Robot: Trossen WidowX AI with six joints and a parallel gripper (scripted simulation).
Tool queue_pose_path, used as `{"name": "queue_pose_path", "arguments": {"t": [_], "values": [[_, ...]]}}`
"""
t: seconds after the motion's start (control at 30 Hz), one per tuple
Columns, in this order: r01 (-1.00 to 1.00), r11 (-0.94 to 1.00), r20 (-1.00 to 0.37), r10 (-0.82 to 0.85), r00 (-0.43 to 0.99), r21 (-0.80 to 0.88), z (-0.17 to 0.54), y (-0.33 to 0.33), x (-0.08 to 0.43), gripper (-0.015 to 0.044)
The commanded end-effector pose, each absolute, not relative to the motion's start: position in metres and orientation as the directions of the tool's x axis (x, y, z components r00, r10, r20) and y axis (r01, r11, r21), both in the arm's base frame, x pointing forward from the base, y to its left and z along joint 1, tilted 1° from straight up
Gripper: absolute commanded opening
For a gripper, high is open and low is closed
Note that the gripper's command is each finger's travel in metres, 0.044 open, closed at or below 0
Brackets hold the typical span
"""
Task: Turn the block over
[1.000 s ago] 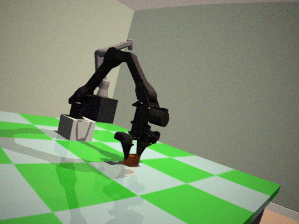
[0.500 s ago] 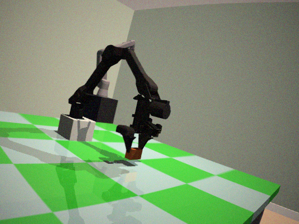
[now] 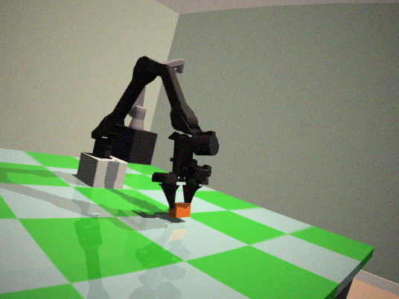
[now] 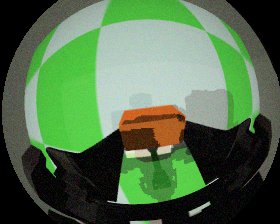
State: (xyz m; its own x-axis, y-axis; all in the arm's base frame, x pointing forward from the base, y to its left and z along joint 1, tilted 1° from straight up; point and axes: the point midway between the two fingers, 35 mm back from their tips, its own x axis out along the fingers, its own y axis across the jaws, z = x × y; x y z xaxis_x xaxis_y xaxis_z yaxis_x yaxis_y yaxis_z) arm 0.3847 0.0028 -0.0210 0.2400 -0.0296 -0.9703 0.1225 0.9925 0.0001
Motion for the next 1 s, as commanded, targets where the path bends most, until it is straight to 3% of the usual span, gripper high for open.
{"name": "queue_pose_path", "arguments": {"t": [0.0, 0.53, 0.97], "values": [[0.124, 0.992, -0.95, -0.041, 0.31, -0.003, -0.02, 0.003, 0.386, 0.0], [0.129, 0.992, -0.847, -0.067, 0.527, 0.002, -0.017, 0.003, 0.377, 0.0], [0.126, 0.992, -0.798, -0.075, 0.598, 0.0, -0.031, 0.003, 0.385, 0.0]]}}
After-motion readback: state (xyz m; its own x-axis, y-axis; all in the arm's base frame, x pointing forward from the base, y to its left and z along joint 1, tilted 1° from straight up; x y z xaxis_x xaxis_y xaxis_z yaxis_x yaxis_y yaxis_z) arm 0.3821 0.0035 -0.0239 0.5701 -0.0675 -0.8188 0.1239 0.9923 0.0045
